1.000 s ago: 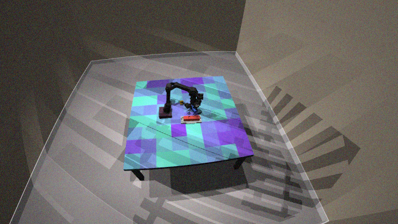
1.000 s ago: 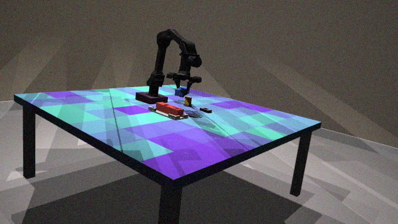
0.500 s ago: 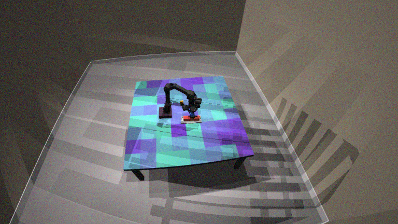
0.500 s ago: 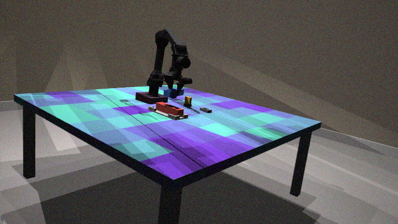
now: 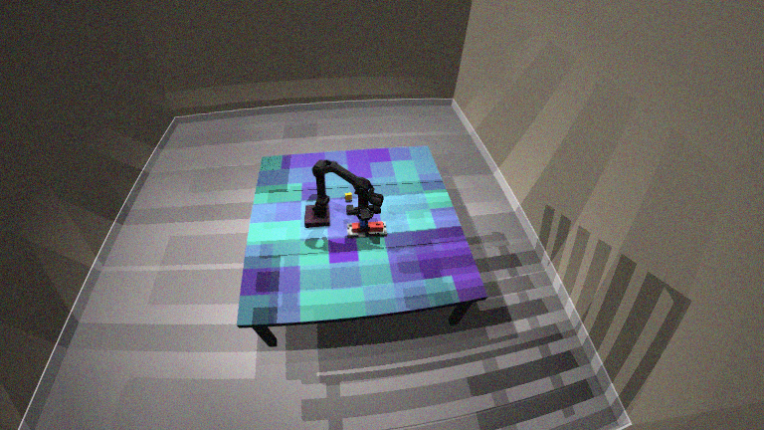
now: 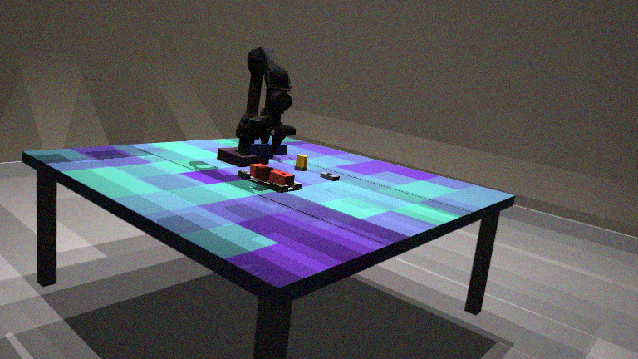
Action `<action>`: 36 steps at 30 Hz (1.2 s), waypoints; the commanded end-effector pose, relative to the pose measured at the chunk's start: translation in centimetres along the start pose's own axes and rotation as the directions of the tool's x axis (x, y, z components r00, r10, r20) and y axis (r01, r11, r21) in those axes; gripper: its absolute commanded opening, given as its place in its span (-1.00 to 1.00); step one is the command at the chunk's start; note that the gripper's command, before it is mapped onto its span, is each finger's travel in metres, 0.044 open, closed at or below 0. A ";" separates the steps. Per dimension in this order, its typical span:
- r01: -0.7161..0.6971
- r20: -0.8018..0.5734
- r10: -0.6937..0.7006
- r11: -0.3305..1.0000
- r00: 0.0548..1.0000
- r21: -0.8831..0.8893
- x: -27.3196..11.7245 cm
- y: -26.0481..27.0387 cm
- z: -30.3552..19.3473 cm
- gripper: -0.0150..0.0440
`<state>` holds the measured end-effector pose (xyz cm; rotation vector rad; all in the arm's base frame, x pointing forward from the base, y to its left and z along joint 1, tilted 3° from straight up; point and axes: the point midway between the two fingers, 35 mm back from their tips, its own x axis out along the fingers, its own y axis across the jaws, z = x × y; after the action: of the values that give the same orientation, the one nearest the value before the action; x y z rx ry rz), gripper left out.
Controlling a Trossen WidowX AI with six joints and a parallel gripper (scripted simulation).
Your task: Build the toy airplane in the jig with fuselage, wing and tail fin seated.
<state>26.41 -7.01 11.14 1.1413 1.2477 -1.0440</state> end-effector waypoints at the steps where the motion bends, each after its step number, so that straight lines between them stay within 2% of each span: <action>1: -0.004 -0.002 0.004 1.000 1.000 0.010 0.0 0.0 0.0 0.04; 3: -0.004 -0.002 0.004 1.000 1.000 0.010 0.0 0.0 0.0 0.17; 14: -0.004 -0.002 0.004 1.000 1.000 0.010 0.1 0.0 0.0 0.17; 36: -0.004 -0.002 0.004 1.000 1.000 0.010 3.6 0.1 0.0 0.17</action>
<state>26.67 -7.00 7.99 1.1470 1.2428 -1.0470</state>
